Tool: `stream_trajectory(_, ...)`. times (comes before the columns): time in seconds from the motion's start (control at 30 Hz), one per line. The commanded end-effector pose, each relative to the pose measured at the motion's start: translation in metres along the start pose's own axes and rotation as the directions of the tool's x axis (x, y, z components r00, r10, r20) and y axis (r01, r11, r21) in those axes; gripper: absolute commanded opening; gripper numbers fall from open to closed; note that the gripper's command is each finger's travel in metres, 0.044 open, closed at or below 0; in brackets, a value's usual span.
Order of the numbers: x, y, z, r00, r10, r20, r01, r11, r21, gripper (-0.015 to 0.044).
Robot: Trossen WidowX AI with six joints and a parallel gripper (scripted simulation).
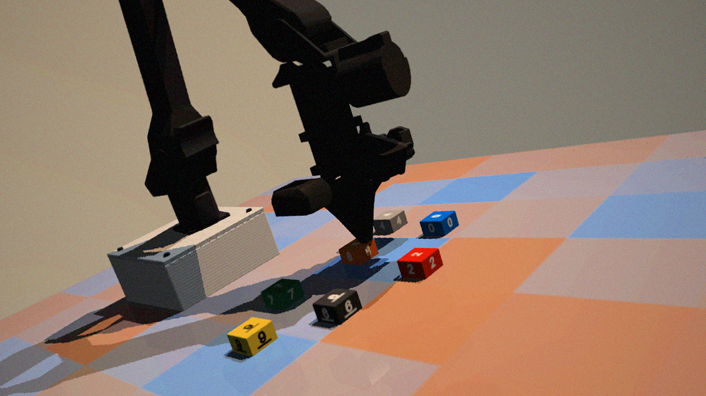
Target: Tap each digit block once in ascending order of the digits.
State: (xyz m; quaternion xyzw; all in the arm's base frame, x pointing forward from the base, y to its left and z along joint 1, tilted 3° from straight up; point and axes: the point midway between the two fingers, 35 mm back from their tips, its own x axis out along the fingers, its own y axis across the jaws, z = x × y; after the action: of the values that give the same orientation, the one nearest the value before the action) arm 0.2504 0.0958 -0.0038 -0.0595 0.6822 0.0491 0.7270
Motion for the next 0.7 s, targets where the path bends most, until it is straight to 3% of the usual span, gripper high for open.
stream_trajectory(0.0, -0.022, 0.000, 0.000, 1.000, -0.003, 0.004, 0.003, 1.000, 0.002, 0.0020)
stream_trajectory(0.2, -0.029, 0.000, 0.001, 1.000, -0.004, 0.005, 0.004, 1.000, -0.002, 0.0020)
stream_trajectory(0.43, -0.100, 0.000, 0.001, 1.000, -0.004, 0.005, 0.004, 1.000, -0.002, 0.0020)
stream_trajectory(0.67, -0.105, -0.018, 0.008, 1.000, -0.004, 0.003, 0.004, 1.000, 0.002, 0.0020)
